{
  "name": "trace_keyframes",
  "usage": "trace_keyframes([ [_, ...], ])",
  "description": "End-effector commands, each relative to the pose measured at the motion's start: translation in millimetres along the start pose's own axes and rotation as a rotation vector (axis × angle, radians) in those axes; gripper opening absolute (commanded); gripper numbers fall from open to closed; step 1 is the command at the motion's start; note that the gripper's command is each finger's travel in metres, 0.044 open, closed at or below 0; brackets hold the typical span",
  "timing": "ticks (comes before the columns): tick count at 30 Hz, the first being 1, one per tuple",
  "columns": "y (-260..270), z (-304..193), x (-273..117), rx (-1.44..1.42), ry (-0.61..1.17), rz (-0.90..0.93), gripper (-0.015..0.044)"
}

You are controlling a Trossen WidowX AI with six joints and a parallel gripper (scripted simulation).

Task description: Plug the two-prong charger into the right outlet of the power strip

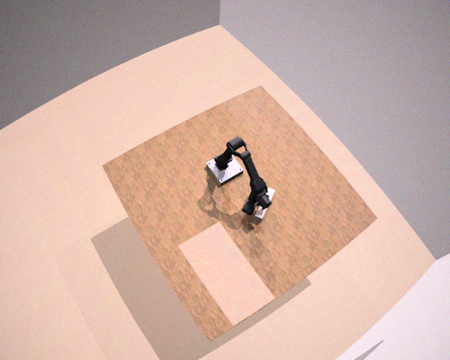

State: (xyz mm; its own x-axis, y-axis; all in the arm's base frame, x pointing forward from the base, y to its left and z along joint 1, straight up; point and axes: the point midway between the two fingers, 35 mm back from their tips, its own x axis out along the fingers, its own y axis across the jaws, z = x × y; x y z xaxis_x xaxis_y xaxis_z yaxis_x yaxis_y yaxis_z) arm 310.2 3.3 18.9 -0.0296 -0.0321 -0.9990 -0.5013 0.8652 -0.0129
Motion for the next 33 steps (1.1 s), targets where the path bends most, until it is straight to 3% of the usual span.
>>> trace_keyframes([
  [1, -1.5, 3.0, -0.9, -0.007, -0.004, -0.006, 0.0000],
  [33, -2.4, 7.1, -1.7, -0.007, -0.005, -0.006, 0.0000],
])
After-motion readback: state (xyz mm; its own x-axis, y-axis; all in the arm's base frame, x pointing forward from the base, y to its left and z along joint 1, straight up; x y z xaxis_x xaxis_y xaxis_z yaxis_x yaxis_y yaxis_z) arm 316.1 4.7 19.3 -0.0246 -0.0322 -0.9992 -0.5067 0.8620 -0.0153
